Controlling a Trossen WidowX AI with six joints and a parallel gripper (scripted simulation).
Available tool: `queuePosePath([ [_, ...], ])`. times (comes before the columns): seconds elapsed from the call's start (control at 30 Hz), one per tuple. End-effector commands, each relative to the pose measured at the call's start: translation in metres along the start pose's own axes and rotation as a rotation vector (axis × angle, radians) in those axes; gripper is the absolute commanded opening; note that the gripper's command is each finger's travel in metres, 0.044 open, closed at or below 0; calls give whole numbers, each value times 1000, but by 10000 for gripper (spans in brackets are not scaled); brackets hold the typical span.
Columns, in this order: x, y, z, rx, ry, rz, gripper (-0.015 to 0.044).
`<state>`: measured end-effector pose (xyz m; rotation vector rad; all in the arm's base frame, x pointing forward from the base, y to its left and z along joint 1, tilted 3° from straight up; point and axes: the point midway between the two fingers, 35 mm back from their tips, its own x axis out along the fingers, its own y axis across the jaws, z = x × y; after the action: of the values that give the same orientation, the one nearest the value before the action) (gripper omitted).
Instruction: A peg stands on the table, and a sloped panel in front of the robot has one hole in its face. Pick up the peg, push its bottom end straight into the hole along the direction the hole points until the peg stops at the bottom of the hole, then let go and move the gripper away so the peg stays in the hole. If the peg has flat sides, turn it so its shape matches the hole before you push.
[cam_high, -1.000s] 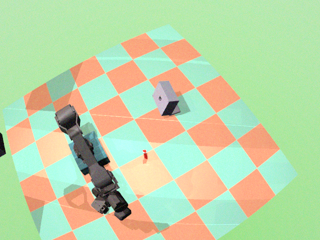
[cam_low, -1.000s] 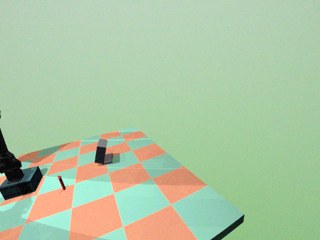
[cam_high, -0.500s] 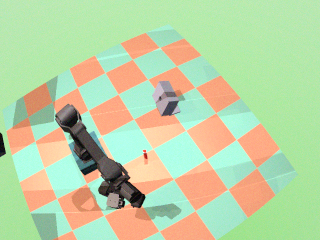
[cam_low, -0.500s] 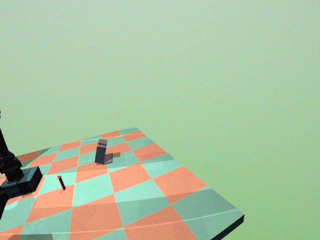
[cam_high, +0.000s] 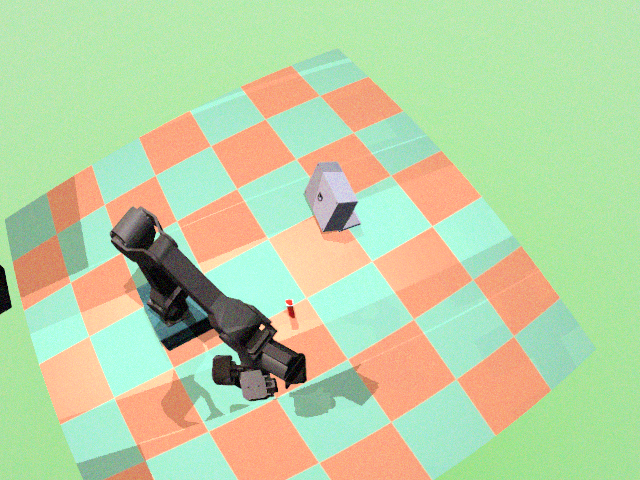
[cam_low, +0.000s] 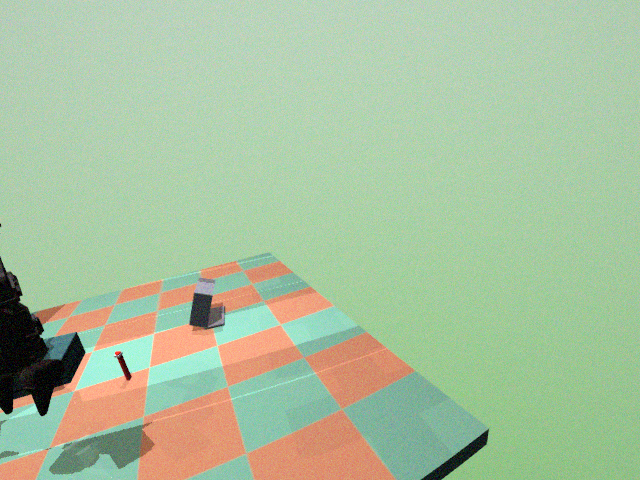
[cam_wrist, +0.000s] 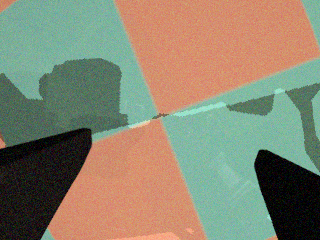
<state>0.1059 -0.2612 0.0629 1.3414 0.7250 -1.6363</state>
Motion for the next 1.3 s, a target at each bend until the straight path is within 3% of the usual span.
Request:
queuePosePath([
  [0.0,-4,10,-11,-119,20,16,440],
  [1.27,-43,59,-138,-1219,152,133,440],
])
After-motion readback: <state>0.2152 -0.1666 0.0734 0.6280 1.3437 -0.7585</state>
